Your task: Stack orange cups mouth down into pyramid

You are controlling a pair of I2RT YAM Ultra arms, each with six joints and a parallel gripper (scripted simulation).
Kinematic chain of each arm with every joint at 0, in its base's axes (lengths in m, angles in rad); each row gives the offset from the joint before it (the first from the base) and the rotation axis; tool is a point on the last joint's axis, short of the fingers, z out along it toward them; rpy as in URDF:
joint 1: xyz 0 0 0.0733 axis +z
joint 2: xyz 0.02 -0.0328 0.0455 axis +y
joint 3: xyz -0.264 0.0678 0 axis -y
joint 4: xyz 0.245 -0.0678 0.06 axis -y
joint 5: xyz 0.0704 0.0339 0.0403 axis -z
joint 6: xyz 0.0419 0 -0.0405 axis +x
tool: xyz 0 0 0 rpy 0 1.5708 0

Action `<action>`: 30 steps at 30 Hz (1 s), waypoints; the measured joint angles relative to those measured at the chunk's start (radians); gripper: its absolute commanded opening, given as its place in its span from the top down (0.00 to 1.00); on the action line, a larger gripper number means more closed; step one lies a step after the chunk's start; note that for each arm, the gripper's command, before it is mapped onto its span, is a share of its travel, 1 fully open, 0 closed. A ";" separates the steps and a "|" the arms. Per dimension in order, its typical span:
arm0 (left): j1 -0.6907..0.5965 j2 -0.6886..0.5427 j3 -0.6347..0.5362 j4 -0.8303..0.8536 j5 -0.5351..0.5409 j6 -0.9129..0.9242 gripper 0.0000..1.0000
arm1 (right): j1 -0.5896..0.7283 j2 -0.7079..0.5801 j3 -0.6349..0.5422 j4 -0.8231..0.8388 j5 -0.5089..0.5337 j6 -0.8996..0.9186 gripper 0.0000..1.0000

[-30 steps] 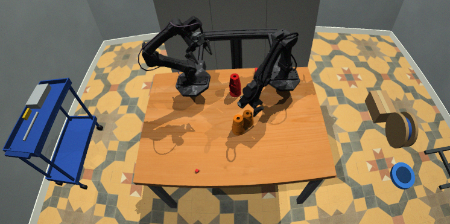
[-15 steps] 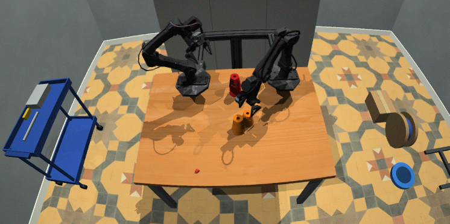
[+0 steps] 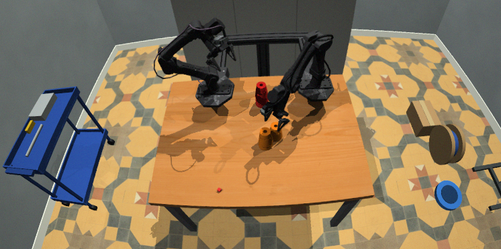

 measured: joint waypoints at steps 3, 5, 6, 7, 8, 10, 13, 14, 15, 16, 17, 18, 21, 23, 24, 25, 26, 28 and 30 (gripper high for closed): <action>0.000 0.000 0.000 0.000 0.001 0.001 0.18 | 0.000 0.000 0.000 0.000 0.000 0.000 0.00; 0.000 0.000 0.000 -0.010 0.010 -0.004 0.18 | 0.000 0.000 0.000 0.000 0.000 0.000 0.00; 0.000 0.001 0.004 -0.026 0.017 -0.010 0.18 | 0.000 0.000 0.000 0.000 0.000 0.000 0.00; 0.000 0.004 0.011 -0.046 0.028 -0.019 0.18 | 0.000 0.000 0.000 0.000 0.000 0.000 0.00; 0.002 0.009 0.023 -0.069 0.041 -0.028 0.18 | 0.000 0.000 0.000 0.000 0.000 0.000 0.00; 0.012 0.026 0.058 -0.118 0.067 -0.039 0.18 | 0.000 0.000 0.000 0.000 0.000 0.000 0.00; 0.028 0.048 0.105 -0.159 0.092 -0.048 0.18 | 0.000 0.000 0.000 0.000 0.000 0.000 0.00; 0.032 0.057 0.124 -0.179 0.100 -0.050 0.18 | 0.000 0.000 0.000 0.000 0.000 0.000 0.00; 0.034 0.069 0.146 -0.197 0.104 -0.050 0.18 | 0.000 0.000 0.000 0.000 0.000 0.000 0.00; 0.037 0.082 0.171 -0.214 0.105 -0.050 0.18 | 0.000 0.000 0.000 0.000 0.000 0.000 0.00; 0.037 0.097 0.195 -0.230 0.105 -0.050 0.18 | 0.000 0.000 0.000 0.000 0.000 0.000 0.00; 0.037 0.111 0.219 -0.246 0.105 -0.050 0.18 | 0.000 0.000 0.000 0.000 0.000 0.000 0.00; 0.037 0.151 0.280 -0.290 0.098 -0.050 0.18 | 0.000 0.000 0.000 0.000 0.000 0.000 0.00; 0.036 0.170 0.305 -0.314 0.094 -0.048 0.18 | 0.000 0.000 0.000 0.000 0.000 0.000 0.00; 0.035 0.178 0.314 -0.325 0.092 -0.048 0.18 | 0.000 0.000 0.000 0.000 0.000 0.000 0.00; 0.033 0.184 0.320 -0.334 0.091 -0.048 0.18 | 0.000 0.000 0.000 0.000 0.000 0.000 0.00; 0.032 0.190 0.326 -0.339 0.090 -0.048 0.18 | 0.000 0.000 0.000 0.000 0.000 0.000 0.00; 0.029 0.195 0.331 -0.346 0.090 -0.048 0.18 | 0.000 0.000 0.000 0.000 0.000 0.000 0.00; 0.028 0.196 0.332 -0.352 0.090 -0.048 0.18 | 0.000 0.000 0.000 0.000 0.000 0.000 0.00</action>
